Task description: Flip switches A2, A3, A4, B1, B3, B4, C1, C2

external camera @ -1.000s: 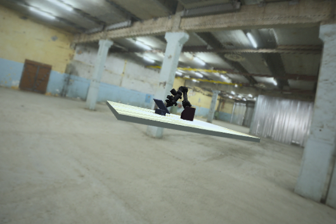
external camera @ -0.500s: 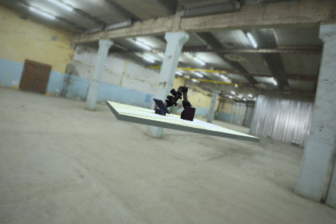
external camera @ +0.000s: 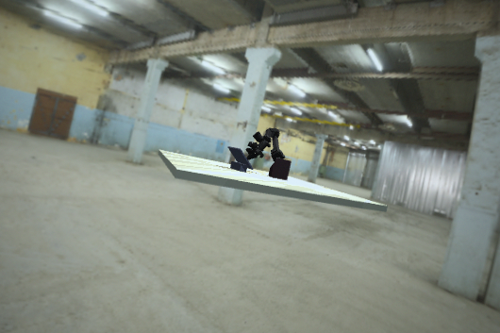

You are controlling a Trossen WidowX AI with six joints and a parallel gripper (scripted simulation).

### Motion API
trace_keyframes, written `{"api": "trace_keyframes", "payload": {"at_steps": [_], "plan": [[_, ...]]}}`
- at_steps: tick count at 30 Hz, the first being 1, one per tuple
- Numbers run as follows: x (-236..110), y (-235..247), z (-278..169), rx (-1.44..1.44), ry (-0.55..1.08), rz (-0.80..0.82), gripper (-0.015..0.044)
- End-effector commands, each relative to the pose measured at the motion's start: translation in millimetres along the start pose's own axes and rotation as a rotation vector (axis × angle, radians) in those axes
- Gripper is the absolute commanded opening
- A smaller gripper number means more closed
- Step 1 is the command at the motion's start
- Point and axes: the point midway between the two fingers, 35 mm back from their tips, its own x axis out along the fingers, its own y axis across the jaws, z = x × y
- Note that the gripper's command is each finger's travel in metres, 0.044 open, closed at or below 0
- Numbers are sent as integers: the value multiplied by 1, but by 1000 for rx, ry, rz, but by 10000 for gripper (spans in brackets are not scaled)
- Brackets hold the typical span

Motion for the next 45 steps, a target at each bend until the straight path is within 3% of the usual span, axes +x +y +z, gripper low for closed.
{"api": "trace_keyframes", "payload": {"at_steps": [1,45], "plan": [[0,1,0,-3,-2,6,0],[6,1,0,-3,-2,5,0]]}}
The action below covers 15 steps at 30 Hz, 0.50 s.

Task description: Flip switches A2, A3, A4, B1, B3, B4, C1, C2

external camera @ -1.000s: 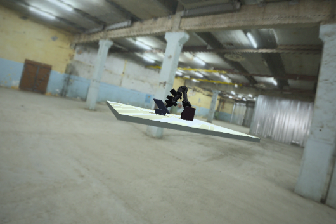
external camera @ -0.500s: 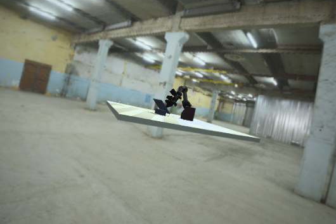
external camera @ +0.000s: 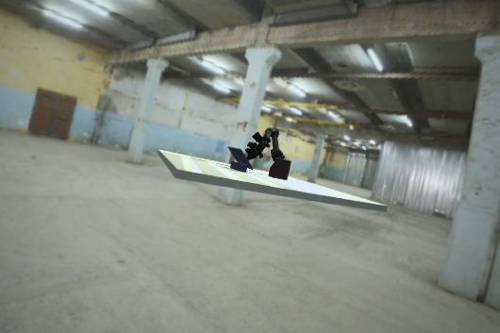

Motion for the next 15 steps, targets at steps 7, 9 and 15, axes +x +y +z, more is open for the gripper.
{"api": "trace_keyframes", "payload": {"at_steps": [7,9,15], "plan": [[-26,4,1,0,-3,10,0],[-49,4,0,-3,-12,12,0],[-64,2,-3,-6,-22,10,0]]}}
